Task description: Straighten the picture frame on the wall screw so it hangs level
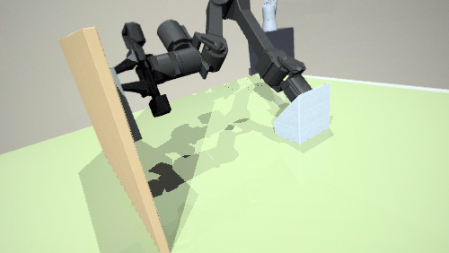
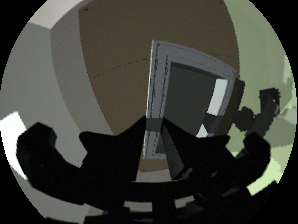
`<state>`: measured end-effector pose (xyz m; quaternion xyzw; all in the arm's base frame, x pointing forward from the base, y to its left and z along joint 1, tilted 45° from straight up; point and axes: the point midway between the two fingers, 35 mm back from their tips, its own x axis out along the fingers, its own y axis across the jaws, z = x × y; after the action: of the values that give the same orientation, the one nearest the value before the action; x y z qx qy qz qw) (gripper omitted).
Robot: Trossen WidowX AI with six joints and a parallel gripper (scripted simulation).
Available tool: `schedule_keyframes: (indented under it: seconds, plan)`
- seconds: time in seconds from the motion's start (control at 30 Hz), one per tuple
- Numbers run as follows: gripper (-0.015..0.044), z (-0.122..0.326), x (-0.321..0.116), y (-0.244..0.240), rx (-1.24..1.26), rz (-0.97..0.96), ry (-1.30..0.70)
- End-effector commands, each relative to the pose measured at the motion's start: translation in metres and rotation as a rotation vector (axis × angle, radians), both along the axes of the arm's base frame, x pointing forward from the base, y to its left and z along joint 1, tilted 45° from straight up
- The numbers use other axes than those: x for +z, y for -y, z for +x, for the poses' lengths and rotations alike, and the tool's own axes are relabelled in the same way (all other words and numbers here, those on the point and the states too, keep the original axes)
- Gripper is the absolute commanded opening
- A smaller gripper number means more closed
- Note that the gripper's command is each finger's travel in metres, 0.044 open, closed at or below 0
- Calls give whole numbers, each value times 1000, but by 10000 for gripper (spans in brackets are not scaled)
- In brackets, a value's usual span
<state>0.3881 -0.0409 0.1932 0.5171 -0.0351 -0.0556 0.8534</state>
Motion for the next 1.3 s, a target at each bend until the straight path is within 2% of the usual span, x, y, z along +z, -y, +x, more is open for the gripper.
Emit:
schedule_keyframes:
  seconds: [0.0,1.27]
  plan:
    - [0,0,1,0,-1,0,2]
    - [0,0,-2,0,-2,-182,-23]
